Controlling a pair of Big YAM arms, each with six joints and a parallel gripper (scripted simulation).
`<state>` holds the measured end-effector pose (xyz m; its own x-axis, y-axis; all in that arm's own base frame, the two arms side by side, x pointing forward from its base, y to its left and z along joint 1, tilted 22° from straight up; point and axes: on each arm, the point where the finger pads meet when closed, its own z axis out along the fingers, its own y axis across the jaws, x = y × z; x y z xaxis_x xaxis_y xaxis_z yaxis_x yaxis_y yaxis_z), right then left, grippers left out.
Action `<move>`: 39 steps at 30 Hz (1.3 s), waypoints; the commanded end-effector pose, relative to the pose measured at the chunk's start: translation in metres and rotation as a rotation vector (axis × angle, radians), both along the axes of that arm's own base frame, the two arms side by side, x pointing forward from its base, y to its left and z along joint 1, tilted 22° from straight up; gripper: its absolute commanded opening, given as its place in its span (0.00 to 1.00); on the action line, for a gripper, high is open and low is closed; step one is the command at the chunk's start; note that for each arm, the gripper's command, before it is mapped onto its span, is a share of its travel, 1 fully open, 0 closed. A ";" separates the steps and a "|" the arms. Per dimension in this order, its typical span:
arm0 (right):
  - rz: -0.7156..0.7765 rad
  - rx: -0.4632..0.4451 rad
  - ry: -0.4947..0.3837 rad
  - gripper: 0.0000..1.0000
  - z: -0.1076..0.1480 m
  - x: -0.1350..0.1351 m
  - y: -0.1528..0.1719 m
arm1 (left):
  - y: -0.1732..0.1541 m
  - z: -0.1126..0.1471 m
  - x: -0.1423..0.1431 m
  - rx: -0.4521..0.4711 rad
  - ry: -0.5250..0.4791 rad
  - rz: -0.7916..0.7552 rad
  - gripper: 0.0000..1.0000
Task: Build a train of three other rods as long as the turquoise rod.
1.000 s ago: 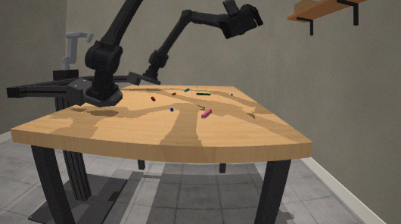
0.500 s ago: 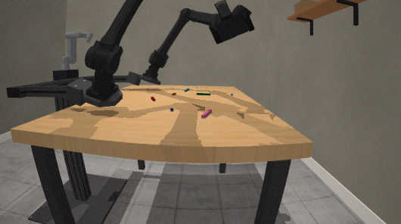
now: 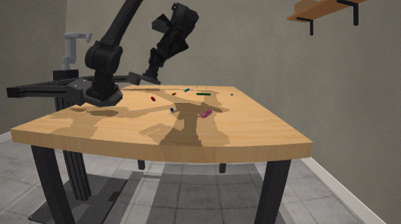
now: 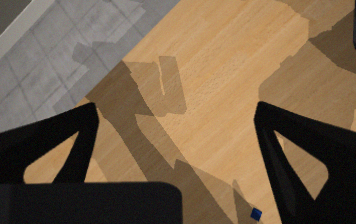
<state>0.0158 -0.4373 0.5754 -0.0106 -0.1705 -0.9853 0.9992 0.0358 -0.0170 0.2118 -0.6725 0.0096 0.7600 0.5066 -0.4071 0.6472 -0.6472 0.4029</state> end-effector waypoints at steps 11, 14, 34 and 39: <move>-0.019 -0.087 -0.019 1.00 0.046 -0.009 0.004 | 0.164 -0.060 -0.123 0.500 -0.250 -0.307 1.00; -0.019 -0.087 -0.019 1.00 0.046 -0.009 0.004 | 0.204 -0.068 -0.138 0.608 -0.307 -0.382 1.00; -0.019 -0.087 -0.019 1.00 0.046 -0.009 0.004 | 0.294 -0.075 -0.152 0.858 -0.462 -0.572 1.00; -0.019 -0.087 -0.019 1.00 0.046 -0.009 0.004 | 0.295 -0.076 -0.152 0.861 -0.460 -0.569 1.00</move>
